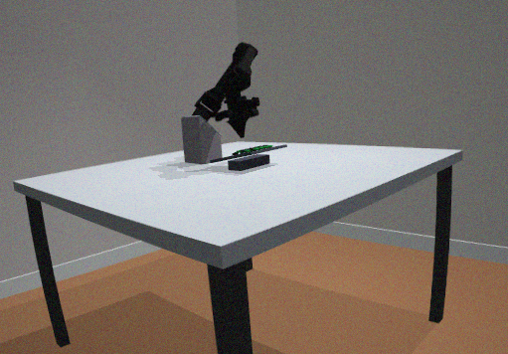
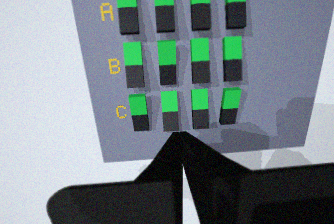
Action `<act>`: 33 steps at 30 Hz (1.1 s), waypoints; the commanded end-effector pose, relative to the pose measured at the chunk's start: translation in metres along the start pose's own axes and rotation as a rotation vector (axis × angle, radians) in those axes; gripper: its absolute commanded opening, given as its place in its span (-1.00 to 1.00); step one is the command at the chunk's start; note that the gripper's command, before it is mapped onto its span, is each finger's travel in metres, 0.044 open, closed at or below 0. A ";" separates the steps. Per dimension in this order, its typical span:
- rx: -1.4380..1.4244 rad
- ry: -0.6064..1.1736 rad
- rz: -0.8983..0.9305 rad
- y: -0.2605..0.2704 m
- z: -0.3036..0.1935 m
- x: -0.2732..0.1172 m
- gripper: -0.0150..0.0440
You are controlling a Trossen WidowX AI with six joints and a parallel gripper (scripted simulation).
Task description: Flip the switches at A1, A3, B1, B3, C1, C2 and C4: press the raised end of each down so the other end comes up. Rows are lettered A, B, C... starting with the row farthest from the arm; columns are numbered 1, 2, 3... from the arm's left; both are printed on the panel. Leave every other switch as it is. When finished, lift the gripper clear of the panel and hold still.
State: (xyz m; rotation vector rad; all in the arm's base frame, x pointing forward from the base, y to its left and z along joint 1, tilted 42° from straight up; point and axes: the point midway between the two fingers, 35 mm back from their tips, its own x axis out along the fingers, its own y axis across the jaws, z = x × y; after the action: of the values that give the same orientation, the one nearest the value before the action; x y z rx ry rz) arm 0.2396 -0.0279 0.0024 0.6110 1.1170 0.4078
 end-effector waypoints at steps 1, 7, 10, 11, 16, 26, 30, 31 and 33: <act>0.014 0.005 0.016 0.003 -0.008 0.016 -0.49; 0.015 0.005 0.016 0.003 -0.008 0.019 -0.49; 0.015 0.004 0.017 0.003 -0.008 0.026 -0.49; 0.015 0.004 0.017 0.003 -0.008 0.026 -0.49; 0.015 0.005 0.017 0.003 -0.008 0.029 -0.49; 0.015 0.005 0.017 0.003 -0.008 0.040 -0.49; 0.015 0.005 0.017 0.003 -0.008 0.040 -0.49; 0.015 0.005 0.017 0.003 -0.008 0.040 -0.49; 0.015 0.005 0.017 0.003 -0.008 0.040 -0.49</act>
State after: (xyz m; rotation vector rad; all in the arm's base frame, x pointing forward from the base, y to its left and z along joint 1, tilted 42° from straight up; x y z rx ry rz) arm 0.2488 -0.0007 -0.0254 0.6271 1.1167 0.4174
